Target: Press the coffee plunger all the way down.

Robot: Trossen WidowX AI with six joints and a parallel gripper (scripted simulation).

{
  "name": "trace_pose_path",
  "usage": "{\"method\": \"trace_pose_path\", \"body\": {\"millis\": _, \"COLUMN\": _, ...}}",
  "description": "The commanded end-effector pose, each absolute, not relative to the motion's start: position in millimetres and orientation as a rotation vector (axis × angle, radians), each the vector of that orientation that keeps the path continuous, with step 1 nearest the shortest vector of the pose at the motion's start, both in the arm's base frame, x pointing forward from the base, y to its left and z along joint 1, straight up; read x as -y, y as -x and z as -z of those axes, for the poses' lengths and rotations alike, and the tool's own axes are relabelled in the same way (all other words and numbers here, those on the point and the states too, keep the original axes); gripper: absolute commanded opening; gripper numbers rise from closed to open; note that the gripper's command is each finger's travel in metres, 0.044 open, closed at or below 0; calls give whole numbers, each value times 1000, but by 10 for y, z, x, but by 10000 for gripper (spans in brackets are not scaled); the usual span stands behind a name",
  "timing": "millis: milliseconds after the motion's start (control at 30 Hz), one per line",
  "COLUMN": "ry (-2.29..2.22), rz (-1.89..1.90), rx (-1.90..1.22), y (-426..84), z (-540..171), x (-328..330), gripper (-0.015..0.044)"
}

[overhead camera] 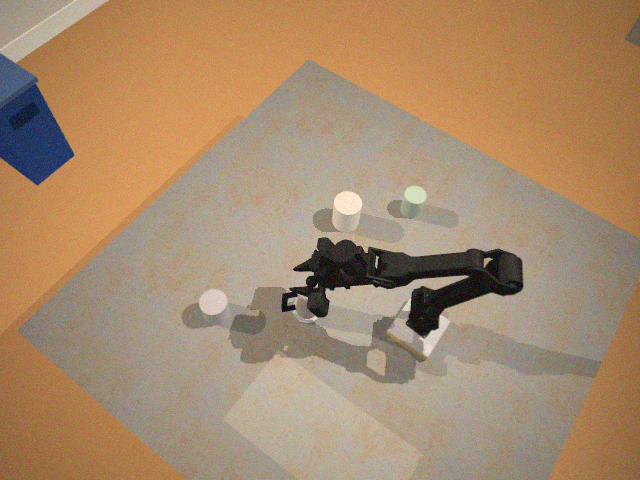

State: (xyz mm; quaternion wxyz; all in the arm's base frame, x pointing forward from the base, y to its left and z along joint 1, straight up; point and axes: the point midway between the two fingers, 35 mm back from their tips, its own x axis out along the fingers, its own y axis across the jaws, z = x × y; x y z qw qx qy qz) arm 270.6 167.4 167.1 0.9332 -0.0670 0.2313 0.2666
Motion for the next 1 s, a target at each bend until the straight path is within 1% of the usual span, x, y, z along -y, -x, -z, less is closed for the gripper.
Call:
{"method": "trace_pose_path", "body": {"millis": 0, "ry": 138, "rz": -545, "rx": -476, "y": -2703, "z": -1663, "x": -1672, "gripper": 353}}
{"method": "trace_pose_path", "body": {"millis": 100, "ry": 138, "rz": -545, "rx": -476, "y": -2703, "z": -1663, "x": -1672, "gripper": 432}}
{"method": "trace_pose_path", "body": {"millis": 133, "ry": 138, "rz": -545, "rx": -476, "y": -2703, "z": -1663, "x": -1672, "gripper": 440}}
{"method": "trace_pose_path", "body": {"millis": 300, "ry": 138, "rz": -545, "rx": -479, "y": -2681, "z": -1784, "x": -1659, "gripper": 440}}
{"method": "trace_pose_path", "body": {"millis": 533, "ry": 140, "rz": -544, "rx": -494, "y": -2420, "z": -2424, "x": -1501, "gripper": 440}}
{"method": "trace_pose_path", "body": {"millis": 967, "ry": 140, "rz": -544, "rx": -494, "y": -2410, "z": -2413, "x": -1495, "gripper": 440}}
